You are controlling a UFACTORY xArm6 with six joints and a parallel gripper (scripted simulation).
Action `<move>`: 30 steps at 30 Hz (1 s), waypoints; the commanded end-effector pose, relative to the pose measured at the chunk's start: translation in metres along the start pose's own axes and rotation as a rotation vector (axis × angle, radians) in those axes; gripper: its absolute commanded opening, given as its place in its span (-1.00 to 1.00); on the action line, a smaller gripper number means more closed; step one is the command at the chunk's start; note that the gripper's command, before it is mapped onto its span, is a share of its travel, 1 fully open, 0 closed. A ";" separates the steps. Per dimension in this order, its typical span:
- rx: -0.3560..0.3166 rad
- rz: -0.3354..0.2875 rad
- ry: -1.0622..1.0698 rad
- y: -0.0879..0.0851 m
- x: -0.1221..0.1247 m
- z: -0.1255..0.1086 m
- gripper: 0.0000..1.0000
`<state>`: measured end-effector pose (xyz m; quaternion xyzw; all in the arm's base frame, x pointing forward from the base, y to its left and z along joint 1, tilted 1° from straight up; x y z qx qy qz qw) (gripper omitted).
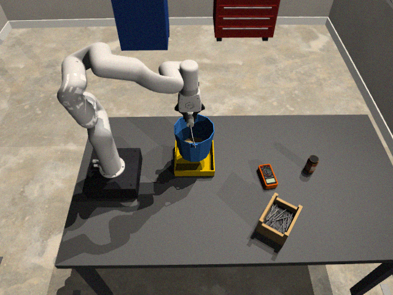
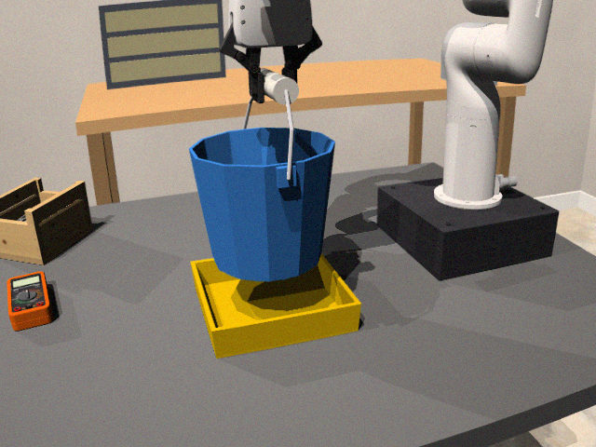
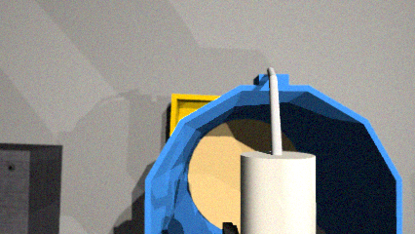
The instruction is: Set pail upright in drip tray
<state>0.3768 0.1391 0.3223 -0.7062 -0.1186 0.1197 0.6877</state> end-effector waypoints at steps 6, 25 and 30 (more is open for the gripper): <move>0.000 -0.007 0.000 0.002 0.001 0.000 -1.00; 0.000 -0.007 0.000 0.018 0.001 0.000 -1.00; 0.000 -0.007 0.000 0.021 0.001 0.000 -1.00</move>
Point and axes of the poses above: the point where the finger pads meet when closed, its own y axis out along the fingers, its own x axis across the jaws, z = x × y, the point moved 8 cm from there along -y, back along the fingers, and after that the axes turned 13 degrees about -y, right-handed, at the moved point
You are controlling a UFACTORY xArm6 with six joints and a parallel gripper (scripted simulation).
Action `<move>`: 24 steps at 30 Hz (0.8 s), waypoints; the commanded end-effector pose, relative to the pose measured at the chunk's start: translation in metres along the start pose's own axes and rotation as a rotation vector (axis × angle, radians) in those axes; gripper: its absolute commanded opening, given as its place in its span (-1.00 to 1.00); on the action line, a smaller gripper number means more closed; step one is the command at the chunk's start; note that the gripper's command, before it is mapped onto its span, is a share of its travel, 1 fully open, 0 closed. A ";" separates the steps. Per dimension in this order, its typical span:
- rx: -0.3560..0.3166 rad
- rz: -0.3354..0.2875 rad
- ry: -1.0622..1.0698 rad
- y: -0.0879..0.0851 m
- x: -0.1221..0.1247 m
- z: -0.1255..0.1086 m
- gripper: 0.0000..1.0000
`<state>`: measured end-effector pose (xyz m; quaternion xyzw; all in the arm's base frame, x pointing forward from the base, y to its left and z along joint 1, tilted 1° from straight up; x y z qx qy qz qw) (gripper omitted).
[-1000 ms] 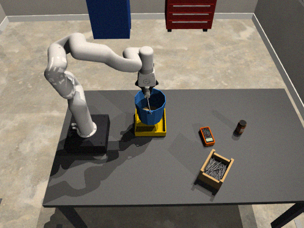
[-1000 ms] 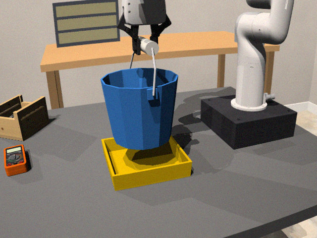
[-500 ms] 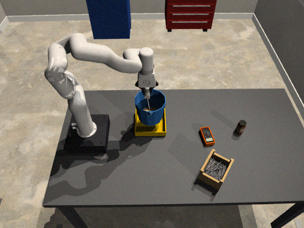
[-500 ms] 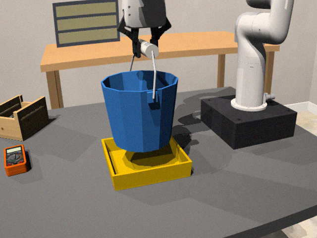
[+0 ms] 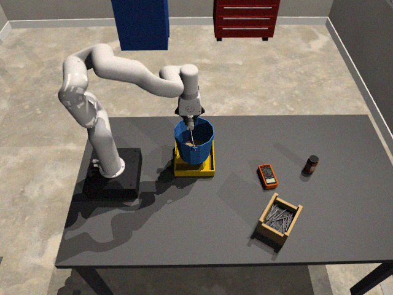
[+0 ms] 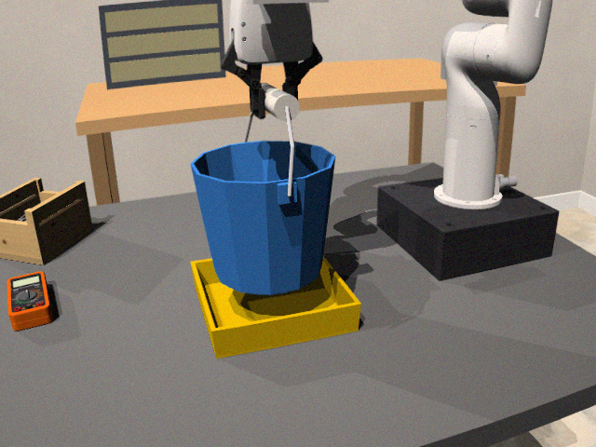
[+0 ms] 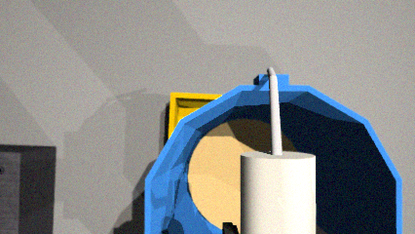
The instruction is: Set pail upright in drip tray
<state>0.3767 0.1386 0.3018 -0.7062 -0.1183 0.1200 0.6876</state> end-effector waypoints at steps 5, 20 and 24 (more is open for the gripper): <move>0.000 -0.008 0.000 0.007 0.001 0.000 -1.00; 0.000 -0.008 0.000 0.024 0.001 0.000 -1.00; 0.000 -0.008 0.000 0.029 0.001 0.000 -1.00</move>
Point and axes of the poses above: the point where the finger pads meet when closed, its own y axis out along the fingers, its own x axis across the jaws, z = x × y, the point moved 8 cm from there along -y, back along the fingers, and after that the axes turned 13 degrees about -y, right-handed, at the moved point
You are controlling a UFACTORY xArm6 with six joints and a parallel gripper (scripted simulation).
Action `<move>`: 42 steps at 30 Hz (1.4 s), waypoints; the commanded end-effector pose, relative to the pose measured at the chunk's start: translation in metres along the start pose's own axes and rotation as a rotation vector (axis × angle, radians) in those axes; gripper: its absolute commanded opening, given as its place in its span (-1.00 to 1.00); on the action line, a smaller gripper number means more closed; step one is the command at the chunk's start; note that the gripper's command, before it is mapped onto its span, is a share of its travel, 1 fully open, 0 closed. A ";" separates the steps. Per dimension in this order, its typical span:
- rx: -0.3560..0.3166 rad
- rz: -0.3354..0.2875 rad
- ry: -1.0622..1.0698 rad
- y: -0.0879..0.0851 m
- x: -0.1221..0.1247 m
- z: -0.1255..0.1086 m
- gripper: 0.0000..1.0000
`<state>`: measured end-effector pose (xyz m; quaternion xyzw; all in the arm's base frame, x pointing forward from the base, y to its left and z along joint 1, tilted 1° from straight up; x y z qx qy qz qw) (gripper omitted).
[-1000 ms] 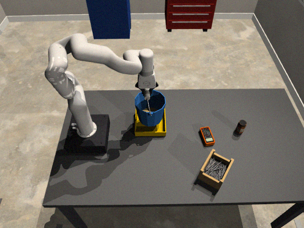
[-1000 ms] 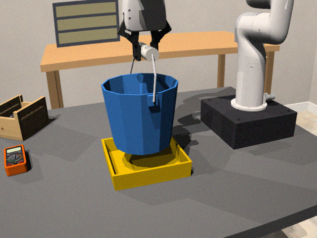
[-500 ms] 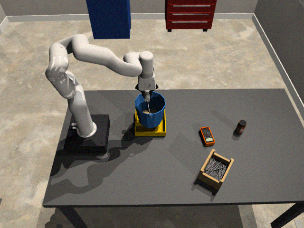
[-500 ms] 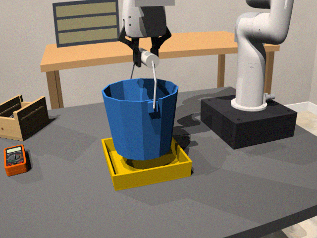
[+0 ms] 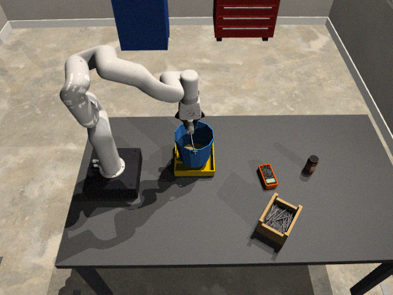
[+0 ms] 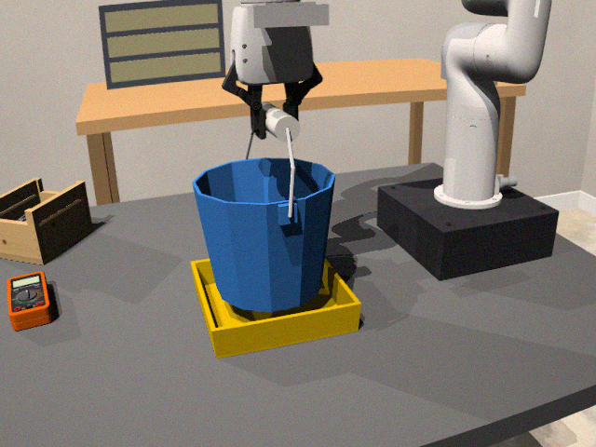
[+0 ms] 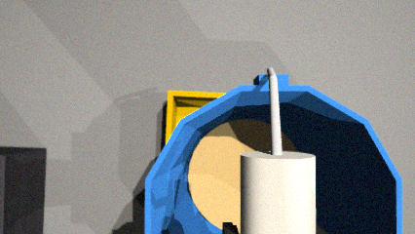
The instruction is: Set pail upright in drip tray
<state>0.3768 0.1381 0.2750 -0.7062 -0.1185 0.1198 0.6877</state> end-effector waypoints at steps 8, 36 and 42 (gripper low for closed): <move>0.000 -0.007 0.000 0.010 0.001 0.000 -1.00; 0.000 -0.007 0.000 0.031 0.002 0.000 -1.00; 0.000 -0.007 0.000 0.033 0.002 0.000 -1.00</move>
Point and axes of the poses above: the point where the finger pads meet when closed, its own y axis out along the fingers, its own x axis across the jaws, z = x × y, the point moved 8 cm from there along -y, back along the fingers, and after that the axes turned 13 degrees about -y, right-handed, at the moved point
